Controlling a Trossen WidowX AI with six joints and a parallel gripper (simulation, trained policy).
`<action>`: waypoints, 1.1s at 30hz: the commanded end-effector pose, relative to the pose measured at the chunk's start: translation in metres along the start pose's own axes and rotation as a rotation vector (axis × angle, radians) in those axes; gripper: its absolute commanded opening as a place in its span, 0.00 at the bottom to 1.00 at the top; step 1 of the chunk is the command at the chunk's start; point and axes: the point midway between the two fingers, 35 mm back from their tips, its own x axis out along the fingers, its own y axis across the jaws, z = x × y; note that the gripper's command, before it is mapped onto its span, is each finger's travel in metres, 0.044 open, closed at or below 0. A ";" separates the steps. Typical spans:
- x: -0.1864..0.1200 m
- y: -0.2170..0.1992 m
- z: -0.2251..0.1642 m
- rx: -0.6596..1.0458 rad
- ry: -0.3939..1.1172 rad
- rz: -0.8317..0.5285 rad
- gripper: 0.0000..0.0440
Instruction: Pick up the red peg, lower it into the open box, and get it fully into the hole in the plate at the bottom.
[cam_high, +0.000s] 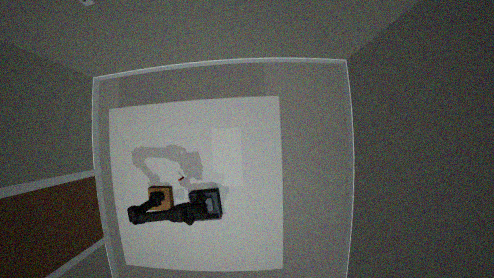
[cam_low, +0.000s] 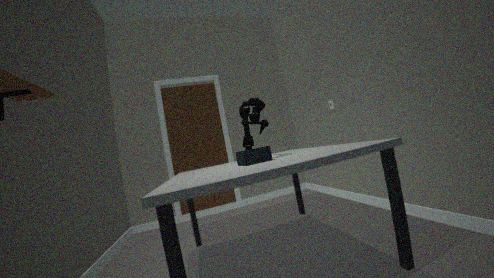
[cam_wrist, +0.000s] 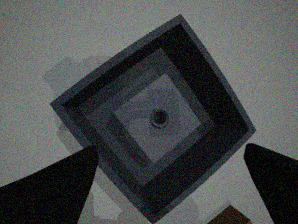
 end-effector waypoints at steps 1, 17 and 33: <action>-0.006 0.014 -0.038 0.032 0.074 0.004 1.00; -0.016 0.038 -0.163 0.151 0.287 -0.086 1.00; 0.025 0.058 -0.224 0.170 0.301 -0.114 1.00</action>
